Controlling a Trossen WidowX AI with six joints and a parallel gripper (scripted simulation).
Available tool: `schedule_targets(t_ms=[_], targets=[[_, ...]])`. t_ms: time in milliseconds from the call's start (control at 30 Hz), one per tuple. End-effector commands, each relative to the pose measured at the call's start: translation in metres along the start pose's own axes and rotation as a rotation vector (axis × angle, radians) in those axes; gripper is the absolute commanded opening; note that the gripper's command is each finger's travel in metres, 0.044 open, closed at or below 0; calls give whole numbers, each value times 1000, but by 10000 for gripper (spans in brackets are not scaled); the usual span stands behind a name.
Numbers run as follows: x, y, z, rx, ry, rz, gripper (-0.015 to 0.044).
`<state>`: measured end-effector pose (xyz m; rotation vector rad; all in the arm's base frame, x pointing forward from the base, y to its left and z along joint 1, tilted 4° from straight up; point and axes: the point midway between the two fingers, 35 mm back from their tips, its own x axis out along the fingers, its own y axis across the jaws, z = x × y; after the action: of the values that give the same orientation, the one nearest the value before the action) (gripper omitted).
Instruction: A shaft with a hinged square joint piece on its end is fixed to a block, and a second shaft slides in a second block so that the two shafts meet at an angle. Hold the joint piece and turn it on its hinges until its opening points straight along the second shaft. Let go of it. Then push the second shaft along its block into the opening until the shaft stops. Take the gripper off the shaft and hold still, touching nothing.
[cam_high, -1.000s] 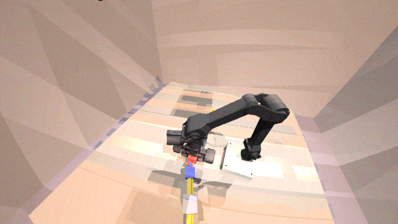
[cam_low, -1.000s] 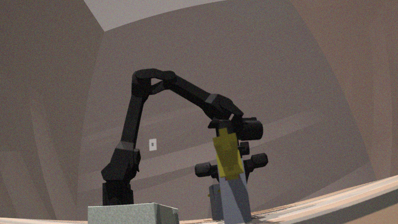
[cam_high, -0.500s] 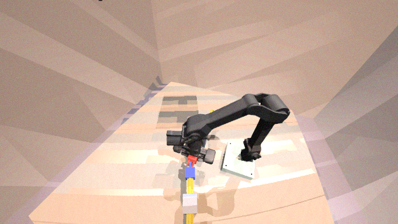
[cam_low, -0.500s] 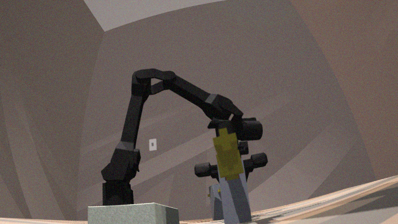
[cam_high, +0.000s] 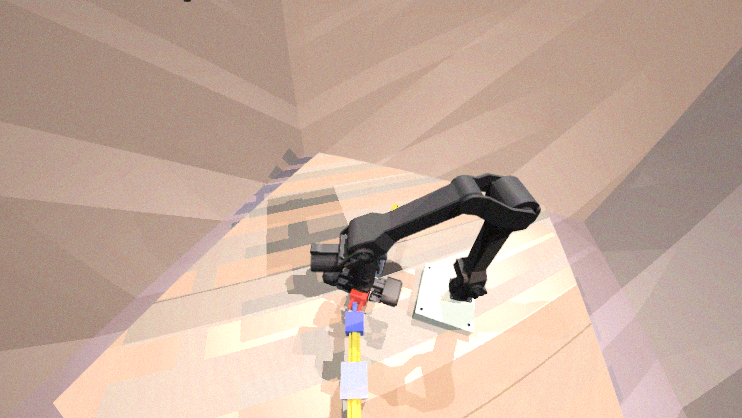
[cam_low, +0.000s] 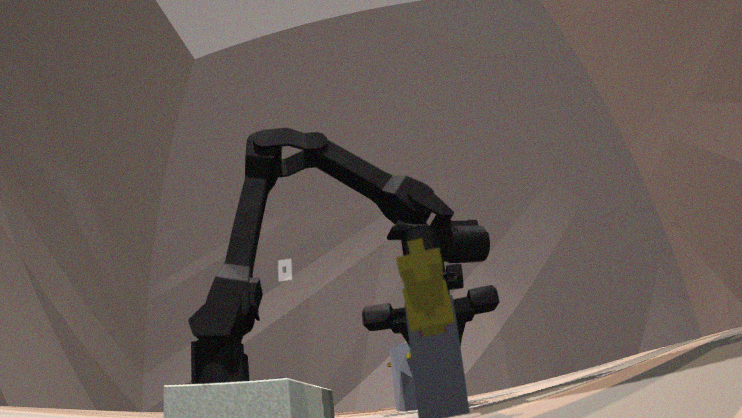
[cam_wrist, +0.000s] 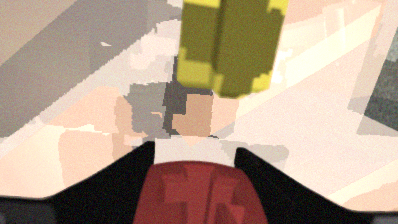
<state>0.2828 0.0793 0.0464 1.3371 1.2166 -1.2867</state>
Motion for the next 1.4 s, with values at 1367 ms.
schedule_targets(t_ms=[1367], targets=[[-75, 8, -2, -467, 32, 13, 440]])
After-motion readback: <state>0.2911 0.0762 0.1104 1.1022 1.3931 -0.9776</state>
